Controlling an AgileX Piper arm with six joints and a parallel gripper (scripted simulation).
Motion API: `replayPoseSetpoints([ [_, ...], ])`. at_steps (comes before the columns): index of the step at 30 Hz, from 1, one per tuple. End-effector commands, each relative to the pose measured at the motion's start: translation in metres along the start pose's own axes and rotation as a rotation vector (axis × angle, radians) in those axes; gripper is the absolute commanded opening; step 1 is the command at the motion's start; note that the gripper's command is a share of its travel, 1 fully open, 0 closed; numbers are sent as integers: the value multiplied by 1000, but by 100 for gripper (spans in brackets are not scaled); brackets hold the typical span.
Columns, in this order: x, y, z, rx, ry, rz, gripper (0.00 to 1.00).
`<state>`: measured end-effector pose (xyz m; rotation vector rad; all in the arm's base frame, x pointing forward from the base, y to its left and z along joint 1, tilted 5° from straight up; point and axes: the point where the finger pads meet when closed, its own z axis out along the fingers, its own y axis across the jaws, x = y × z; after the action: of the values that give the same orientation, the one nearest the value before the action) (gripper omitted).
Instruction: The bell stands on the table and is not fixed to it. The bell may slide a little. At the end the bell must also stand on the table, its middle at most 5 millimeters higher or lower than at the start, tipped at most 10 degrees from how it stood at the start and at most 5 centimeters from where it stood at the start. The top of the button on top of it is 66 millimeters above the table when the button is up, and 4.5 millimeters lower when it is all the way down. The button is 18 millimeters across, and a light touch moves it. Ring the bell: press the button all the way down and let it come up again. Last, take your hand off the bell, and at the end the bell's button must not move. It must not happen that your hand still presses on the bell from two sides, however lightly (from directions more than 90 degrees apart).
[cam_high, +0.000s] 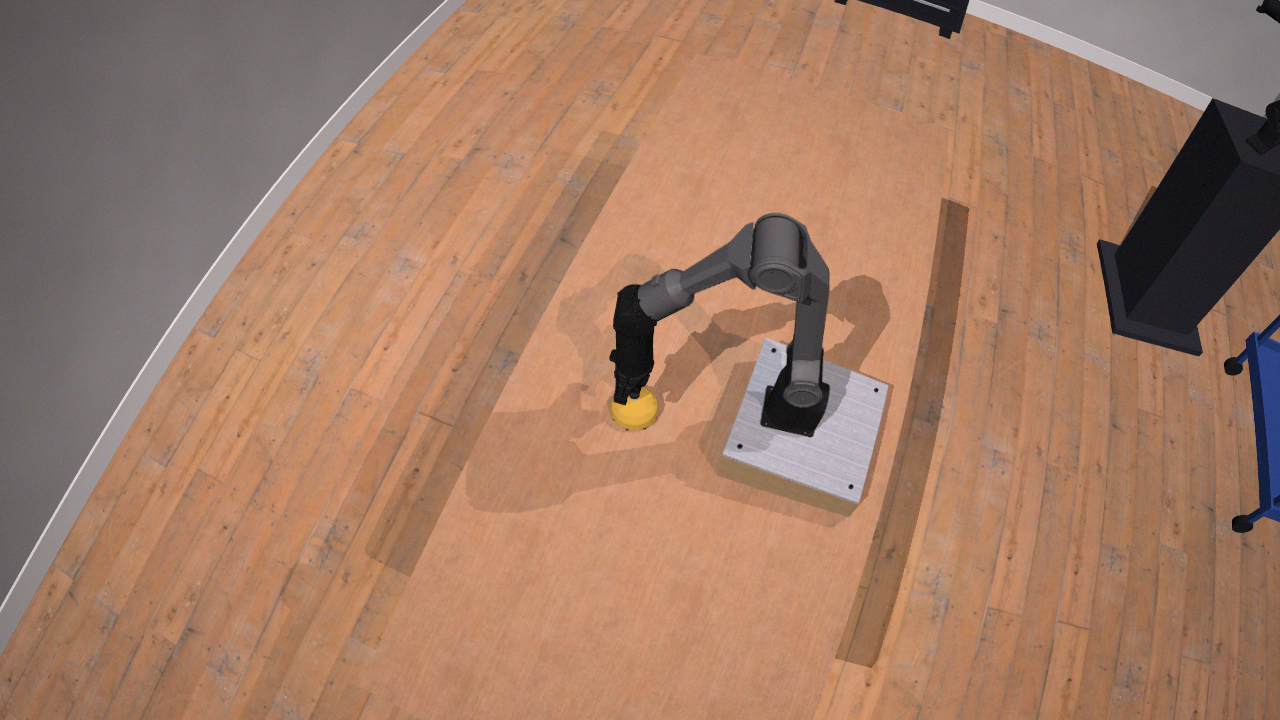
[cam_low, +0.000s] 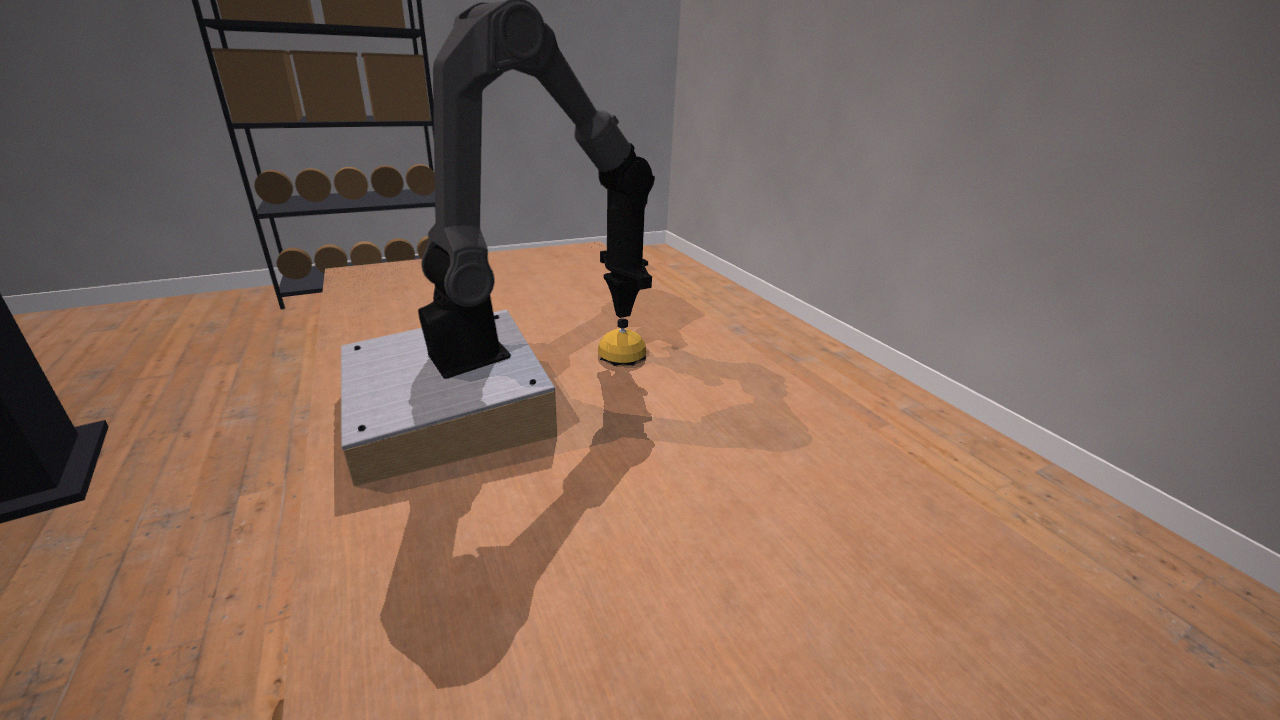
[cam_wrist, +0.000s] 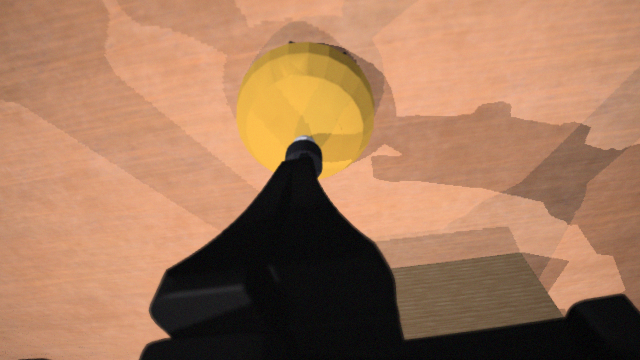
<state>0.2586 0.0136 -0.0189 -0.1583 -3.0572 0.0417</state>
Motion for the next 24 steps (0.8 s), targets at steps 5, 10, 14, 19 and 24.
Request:
replayPoseSetpoints([
  [5, 0, -1, 1, 1, 2, 1, 0],
  [10, 0, -1, 1, 1, 2, 1, 0],
  [14, 0, -1, 1, 1, 2, 1, 0],
  [19, 1, -1, 2, 1, 3, 1, 0],
  [24, 1, -1, 5, 2, 4, 1, 0],
])
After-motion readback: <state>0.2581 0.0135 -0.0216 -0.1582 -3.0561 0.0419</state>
